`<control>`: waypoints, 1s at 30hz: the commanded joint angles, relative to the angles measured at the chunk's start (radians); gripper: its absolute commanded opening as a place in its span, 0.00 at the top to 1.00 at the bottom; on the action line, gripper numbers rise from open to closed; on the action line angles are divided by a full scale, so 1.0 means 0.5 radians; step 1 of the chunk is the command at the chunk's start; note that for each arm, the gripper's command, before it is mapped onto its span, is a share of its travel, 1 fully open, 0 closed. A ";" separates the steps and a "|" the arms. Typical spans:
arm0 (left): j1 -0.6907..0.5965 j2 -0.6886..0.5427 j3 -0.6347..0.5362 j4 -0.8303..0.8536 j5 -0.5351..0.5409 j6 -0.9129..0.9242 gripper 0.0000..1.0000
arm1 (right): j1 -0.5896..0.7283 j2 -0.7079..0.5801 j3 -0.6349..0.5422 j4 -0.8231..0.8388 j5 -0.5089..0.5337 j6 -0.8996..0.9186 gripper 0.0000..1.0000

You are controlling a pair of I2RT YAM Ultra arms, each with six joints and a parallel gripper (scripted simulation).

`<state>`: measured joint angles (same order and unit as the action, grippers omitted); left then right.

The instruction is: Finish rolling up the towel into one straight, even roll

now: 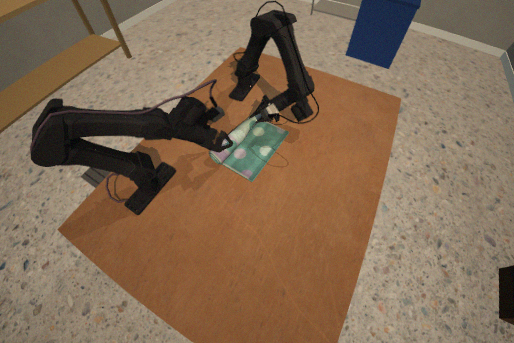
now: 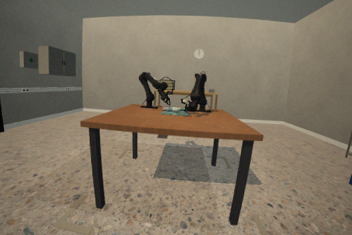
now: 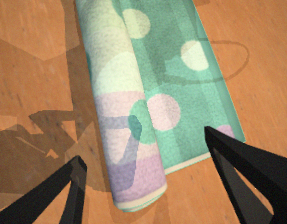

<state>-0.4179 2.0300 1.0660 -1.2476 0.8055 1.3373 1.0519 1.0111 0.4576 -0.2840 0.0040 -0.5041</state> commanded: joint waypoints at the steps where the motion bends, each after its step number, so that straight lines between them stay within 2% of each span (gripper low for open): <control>1: 0.022 0.038 0.016 0.031 -0.030 0.018 0.76 | -0.005 0.002 -0.092 0.154 0.011 -0.002 0.02; 13: 0.022 0.038 0.016 0.031 -0.030 0.018 0.76 | 0.042 0.238 -0.355 0.640 0.043 0.037 0.02; 19: 0.022 0.038 0.016 0.031 -0.030 0.018 0.76 | 0.061 0.364 -0.315 0.742 0.059 0.051 0.02; 22: 0.022 0.038 0.016 0.031 -0.030 0.018 0.76 | 0.061 0.380 -0.315 0.760 0.061 0.051 0.15; 24: 0.022 0.038 0.016 0.031 -0.030 0.018 0.76 | 0.061 0.380 -0.315 0.760 0.061 0.051 0.15; 30: 0.022 0.038 0.016 0.031 -0.030 0.018 0.76 | 0.061 0.386 -0.315 0.767 0.061 0.051 0.40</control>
<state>-0.4179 2.0300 1.0660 -1.2476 0.8055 1.3376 1.0729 1.1923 0.2886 0.0704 0.0280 -0.4850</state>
